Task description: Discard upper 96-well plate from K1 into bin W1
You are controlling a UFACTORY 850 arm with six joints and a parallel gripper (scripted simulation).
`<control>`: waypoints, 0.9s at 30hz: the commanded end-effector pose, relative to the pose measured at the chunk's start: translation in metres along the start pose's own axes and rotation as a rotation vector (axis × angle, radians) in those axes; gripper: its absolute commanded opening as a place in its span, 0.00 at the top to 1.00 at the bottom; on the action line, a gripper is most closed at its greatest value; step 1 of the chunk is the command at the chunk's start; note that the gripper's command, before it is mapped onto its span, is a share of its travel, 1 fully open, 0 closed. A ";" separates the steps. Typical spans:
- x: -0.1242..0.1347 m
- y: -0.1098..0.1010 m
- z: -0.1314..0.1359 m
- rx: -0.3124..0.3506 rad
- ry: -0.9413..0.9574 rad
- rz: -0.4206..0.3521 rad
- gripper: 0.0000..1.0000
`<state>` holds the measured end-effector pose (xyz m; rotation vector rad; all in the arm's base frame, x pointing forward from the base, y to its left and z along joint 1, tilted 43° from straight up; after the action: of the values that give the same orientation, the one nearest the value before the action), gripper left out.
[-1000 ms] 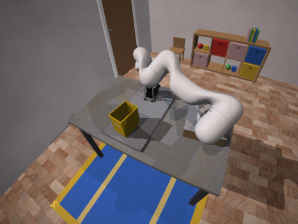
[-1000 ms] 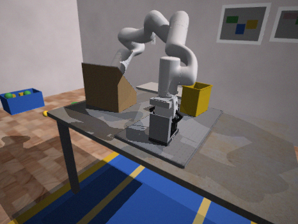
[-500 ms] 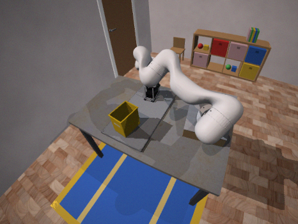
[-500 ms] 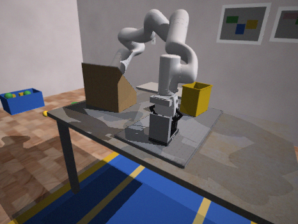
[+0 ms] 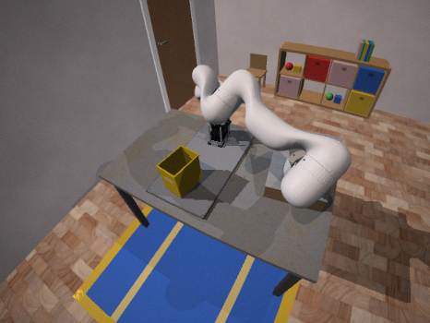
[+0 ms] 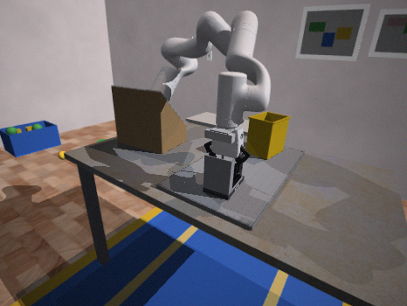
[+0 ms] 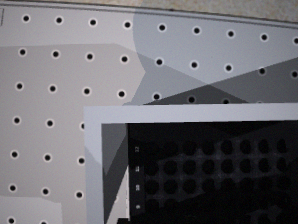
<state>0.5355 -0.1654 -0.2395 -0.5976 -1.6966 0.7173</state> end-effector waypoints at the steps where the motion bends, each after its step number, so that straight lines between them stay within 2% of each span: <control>1: 0.000 -0.009 -0.001 -0.002 -0.001 0.002 1.00; 27: 0.000 -0.046 -0.001 -0.001 -0.001 0.002 1.00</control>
<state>0.5348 -0.1933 -0.2099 -0.5982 -1.6968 0.7174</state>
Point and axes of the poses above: the point where the finger pads meet when closed, its own y axis out along the fingers, its own z axis across the jaws, x = y × z, the point moved 1 cm from there along -y, back along the fingers, and after that the axes turned 15 degrees about -y, right-handed, at the moved point
